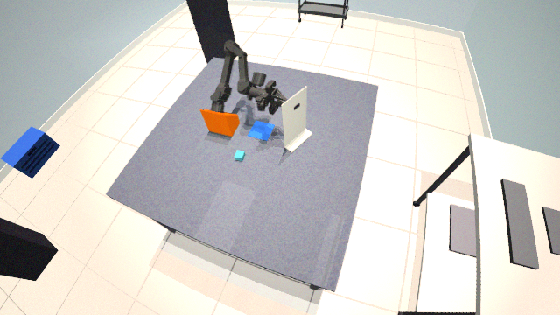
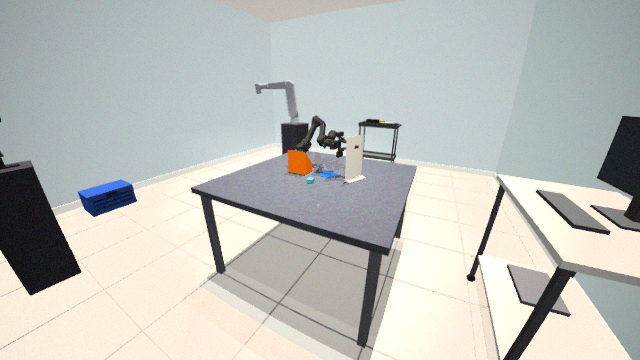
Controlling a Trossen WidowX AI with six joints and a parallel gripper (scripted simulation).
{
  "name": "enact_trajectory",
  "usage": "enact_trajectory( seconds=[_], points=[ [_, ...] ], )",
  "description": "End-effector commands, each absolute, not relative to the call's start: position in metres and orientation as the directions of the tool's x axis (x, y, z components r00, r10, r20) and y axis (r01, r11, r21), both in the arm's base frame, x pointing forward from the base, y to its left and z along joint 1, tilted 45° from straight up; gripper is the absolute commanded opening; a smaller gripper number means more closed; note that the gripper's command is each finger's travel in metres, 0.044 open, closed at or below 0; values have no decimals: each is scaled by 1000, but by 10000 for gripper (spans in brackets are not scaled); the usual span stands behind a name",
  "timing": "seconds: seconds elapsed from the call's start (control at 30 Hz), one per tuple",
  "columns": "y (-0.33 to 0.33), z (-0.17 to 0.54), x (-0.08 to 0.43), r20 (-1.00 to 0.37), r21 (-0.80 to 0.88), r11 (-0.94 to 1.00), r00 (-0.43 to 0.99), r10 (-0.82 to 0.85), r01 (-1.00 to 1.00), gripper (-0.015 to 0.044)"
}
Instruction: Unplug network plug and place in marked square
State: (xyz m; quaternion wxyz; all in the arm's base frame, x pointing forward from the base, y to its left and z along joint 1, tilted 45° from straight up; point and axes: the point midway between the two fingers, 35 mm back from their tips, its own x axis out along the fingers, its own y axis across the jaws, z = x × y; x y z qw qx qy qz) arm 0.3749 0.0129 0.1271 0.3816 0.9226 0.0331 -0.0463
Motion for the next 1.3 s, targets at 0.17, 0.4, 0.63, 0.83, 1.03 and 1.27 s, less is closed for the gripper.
enact_trajectory(
  seconds=[0.17,0.4,0.63,0.83,1.03,1.27],
  points=[
    [12,124,386,-108,704,-703,994,30,97,156],
    [10,122,394,-107,704,-703,994,30,97,156],
    [9,118,402,-107,704,-703,994,30,97,156],
    [8,116,407,-107,705,-703,994,30,96,156],
    [8,116,407,-107,705,-703,994,30,96,77],
    [8,116,407,-107,705,-703,994,30,96,30]
  ],
)
